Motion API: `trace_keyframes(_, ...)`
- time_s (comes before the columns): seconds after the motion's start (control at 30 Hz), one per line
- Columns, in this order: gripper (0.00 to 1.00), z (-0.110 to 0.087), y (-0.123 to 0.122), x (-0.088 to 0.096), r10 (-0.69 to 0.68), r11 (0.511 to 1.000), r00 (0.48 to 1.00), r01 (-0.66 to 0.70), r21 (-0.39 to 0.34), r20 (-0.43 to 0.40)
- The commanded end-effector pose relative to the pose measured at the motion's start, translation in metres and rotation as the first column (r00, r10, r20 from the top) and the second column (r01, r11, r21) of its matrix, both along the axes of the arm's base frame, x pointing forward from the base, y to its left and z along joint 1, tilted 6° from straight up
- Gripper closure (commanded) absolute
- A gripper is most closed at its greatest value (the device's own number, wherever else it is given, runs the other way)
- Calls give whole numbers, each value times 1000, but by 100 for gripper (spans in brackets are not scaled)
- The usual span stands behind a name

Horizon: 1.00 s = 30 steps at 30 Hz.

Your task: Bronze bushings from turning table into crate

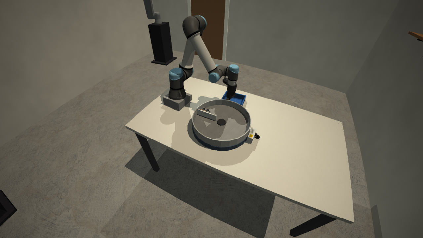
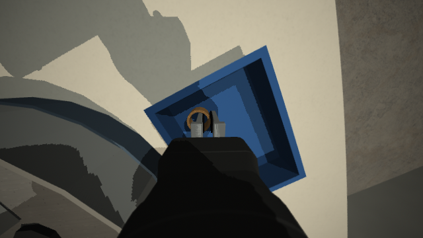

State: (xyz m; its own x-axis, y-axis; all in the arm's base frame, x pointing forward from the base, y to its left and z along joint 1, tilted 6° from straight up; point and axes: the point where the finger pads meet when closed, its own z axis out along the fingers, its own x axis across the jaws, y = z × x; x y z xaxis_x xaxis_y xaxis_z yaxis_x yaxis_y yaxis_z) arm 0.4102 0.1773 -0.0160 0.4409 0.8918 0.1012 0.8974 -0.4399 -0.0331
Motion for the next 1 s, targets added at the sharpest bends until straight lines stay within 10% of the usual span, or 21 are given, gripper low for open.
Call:
trace_keyframes(0.0,100,0,0,0,0,1000,1000,0,0,2)
trace_keyframes(0.07,100,0,0,0,0,1000,1000,0,0,2)
trace_keyframes(0.1,58,0,0,0,0,1000,1000,0,0,2)
trace_keyframes(0.97,58,0,0,0,0,1000,1000,0,0,2)
